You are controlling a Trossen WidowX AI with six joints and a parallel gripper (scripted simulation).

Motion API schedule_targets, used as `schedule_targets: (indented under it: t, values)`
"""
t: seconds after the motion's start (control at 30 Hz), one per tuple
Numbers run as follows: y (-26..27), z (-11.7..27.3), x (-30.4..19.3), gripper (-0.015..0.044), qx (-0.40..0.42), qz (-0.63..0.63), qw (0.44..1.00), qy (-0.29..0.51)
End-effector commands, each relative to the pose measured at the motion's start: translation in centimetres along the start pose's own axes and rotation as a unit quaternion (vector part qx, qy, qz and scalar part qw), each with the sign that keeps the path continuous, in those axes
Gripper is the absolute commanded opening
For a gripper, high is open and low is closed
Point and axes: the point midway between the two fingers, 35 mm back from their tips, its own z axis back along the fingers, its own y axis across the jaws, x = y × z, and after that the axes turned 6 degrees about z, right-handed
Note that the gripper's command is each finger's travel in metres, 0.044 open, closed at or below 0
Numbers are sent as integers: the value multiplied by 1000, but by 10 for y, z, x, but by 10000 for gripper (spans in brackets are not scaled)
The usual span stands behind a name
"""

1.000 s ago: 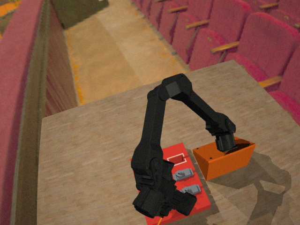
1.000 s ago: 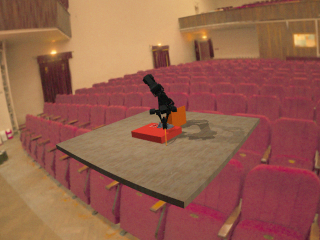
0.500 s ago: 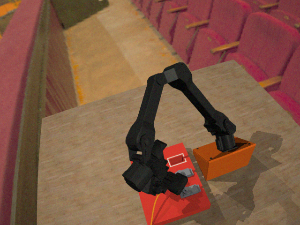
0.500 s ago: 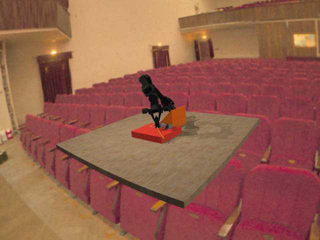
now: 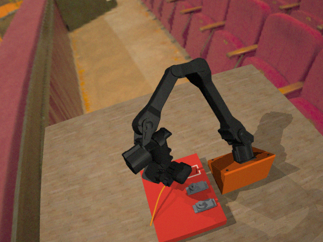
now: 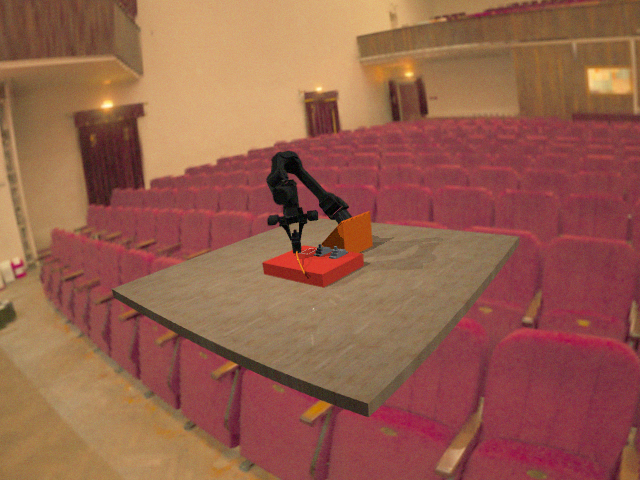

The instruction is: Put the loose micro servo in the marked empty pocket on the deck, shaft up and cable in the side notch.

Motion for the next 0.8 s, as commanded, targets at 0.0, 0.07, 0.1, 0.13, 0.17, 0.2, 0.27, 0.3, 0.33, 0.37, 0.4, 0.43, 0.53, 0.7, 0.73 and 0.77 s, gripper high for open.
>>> schedule_targets:
  t: [0.0,0.07,0.1,0.13,0.17,0.2,0.27,0.3,0.33,0.37,0.4,0.43,0.53,0.7,0.73,0.77]
  values:
    - [-13,2,-15,0,-4,3,1000,0]
    - [-18,2,-21,0,-4,3,1000,0]
    - [-19,2,-21,0,-4,3,1000,0]
    - [-19,2,-21,0,-4,6,1000,0]
    - [-19,2,-21,0,-4,12,1000,0]
    - [-19,2,-21,0,-4,20,1000,0]
    - [-19,2,-21,0,-4,46,999,0]
    - [-19,2,-21,0,-4,62,998,0]
    - [-19,2,-21,0,-4,80,997,0]
    - [-19,2,-21,0,-4,97,995,0]
    - [-19,2,-21,0,-4,114,993,0]
    - [-19,2,-21,0,-4,131,991,0]
    - [-19,2,-21,0,-4,183,983,1]
    - [-19,2,-21,0,-4,268,964,1]
    - [-19,2,-21,0,-4,284,959,1]
    - [-19,2,-21,0,-4,301,954,1]
